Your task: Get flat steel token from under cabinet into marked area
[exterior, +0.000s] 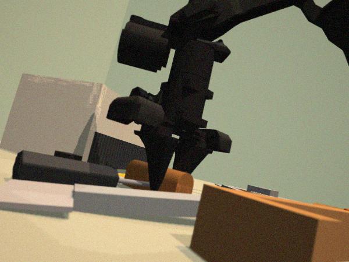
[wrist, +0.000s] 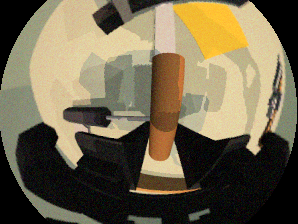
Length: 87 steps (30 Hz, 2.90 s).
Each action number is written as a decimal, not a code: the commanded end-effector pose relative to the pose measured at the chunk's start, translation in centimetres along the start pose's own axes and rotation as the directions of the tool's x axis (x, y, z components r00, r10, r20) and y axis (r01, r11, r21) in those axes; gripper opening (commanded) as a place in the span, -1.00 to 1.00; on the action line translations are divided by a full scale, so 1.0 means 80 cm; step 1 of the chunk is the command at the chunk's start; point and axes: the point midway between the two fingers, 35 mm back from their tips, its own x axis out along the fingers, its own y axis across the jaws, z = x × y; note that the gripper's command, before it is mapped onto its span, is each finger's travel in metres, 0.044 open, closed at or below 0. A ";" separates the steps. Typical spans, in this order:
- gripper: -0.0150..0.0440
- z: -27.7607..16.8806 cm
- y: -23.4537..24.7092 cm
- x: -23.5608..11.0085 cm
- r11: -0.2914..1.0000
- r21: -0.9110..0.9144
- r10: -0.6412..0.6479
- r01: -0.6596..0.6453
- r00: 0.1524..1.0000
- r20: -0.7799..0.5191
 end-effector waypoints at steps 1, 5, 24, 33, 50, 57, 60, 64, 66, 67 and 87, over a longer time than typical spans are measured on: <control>-0.49 0.009 0.001 0.000 1.000 -0.001 0.004 -0.004 1.000 -0.001; -0.49 0.016 0.001 0.000 1.000 -0.001 0.004 -0.004 1.000 0.000; -0.49 0.035 -0.005 0.001 1.000 -0.001 0.004 -0.004 1.000 0.001; -0.49 0.035 -0.017 0.001 1.000 -0.001 0.003 -0.003 1.000 0.002; -0.49 0.035 -0.039 0.001 1.000 -0.001 0.001 -0.001 1.000 0.002; -0.49 0.035 -0.047 0.001 1.000 -0.001 0.000 0.000 1.000 0.002; -0.49 0.035 -0.051 0.001 1.000 -0.001 0.000 0.000 1.000 0.002; -0.49 0.035 -0.056 0.001 1.000 -0.001 -0.001 0.001 1.000 0.002; -0.49 0.035 -0.058 0.001 1.000 -0.001 -0.001 0.001 1.000 0.002; -0.49 0.035 -0.059 0.001 1.000 -0.001 -0.001 0.001 1.000 0.002; -0.49 0.035 -0.083 0.002 1.000 -0.001 -0.003 0.003 1.000 0.002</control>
